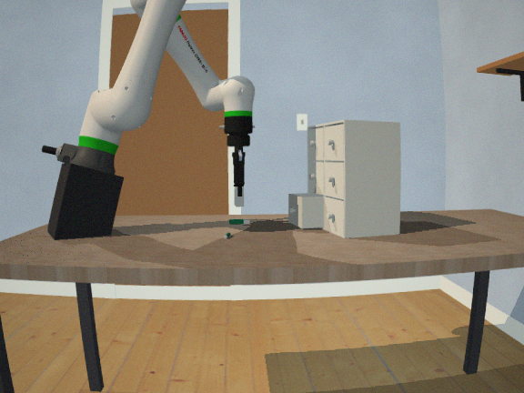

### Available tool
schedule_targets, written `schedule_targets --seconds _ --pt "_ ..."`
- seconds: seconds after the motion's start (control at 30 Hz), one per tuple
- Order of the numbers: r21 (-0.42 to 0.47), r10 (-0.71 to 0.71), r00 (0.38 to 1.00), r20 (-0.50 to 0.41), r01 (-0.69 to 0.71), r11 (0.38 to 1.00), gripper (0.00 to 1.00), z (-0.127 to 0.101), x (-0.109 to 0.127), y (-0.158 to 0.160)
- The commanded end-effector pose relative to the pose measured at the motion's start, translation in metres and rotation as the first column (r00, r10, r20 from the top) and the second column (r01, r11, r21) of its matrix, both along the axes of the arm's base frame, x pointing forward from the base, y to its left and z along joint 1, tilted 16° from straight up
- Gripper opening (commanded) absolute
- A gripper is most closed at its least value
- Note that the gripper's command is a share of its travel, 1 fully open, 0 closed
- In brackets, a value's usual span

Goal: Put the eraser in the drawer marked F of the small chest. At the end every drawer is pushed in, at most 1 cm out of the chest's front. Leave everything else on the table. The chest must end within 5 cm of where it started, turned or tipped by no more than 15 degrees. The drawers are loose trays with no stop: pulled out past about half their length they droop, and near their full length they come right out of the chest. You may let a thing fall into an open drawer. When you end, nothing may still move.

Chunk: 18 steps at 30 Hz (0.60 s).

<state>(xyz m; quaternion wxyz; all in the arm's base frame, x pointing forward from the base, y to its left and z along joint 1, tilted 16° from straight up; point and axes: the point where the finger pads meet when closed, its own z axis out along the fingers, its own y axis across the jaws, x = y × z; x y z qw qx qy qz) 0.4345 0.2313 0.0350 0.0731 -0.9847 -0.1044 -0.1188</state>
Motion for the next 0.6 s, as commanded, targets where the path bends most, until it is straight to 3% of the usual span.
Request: schedule_targets --seconds 0.0,0.57 --pt "0.000 0.000 1.000 0.000 0.000 1.000 0.23 -0.008 0.002 0.002" --pt "0.000 0.000 1.000 0.000 0.000 1.000 0.23 -0.035 0.008 0.006"
